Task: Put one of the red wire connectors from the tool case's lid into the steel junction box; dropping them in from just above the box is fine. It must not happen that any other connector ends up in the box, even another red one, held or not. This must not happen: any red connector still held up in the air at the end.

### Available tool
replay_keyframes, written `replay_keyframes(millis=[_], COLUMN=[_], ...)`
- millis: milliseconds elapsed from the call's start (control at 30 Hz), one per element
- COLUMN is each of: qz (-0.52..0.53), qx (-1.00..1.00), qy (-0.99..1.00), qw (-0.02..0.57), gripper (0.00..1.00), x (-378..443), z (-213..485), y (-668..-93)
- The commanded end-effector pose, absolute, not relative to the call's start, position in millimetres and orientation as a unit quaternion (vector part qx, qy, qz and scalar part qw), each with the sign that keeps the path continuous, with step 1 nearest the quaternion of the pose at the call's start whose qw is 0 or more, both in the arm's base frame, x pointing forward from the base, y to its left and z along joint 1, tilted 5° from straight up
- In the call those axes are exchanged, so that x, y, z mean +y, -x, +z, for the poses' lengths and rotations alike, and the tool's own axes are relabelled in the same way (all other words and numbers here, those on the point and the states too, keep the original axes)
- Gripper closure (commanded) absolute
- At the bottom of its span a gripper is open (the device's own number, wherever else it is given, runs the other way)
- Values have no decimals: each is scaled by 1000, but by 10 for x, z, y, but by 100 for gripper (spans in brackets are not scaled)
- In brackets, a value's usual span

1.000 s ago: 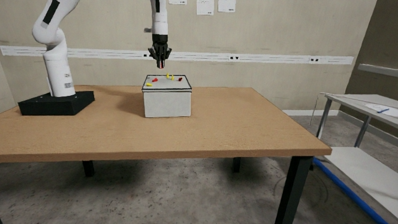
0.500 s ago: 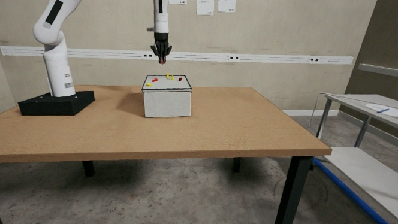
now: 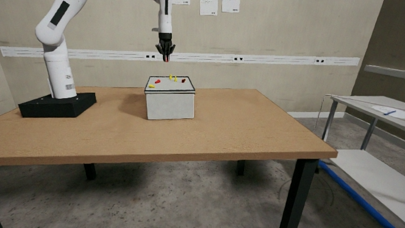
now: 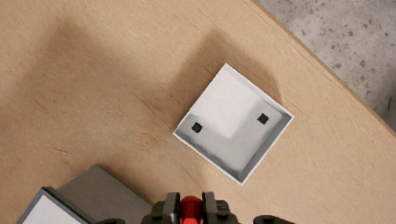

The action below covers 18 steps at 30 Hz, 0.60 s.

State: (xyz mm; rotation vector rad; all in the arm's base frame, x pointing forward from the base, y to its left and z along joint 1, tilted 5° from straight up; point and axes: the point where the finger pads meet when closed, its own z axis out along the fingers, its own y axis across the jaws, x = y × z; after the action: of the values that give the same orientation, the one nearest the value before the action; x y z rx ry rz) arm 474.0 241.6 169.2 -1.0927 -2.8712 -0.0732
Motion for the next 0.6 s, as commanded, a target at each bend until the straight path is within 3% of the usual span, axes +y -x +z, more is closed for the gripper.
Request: replay_keyframes(millis=[0,567], qz=[-23,-23], qx=[-939,-939], qy=[342,342], qw=[34,34], gripper=[81,81], x=[2779,3151], z=[1693,1720], y=[-4690,-4640])
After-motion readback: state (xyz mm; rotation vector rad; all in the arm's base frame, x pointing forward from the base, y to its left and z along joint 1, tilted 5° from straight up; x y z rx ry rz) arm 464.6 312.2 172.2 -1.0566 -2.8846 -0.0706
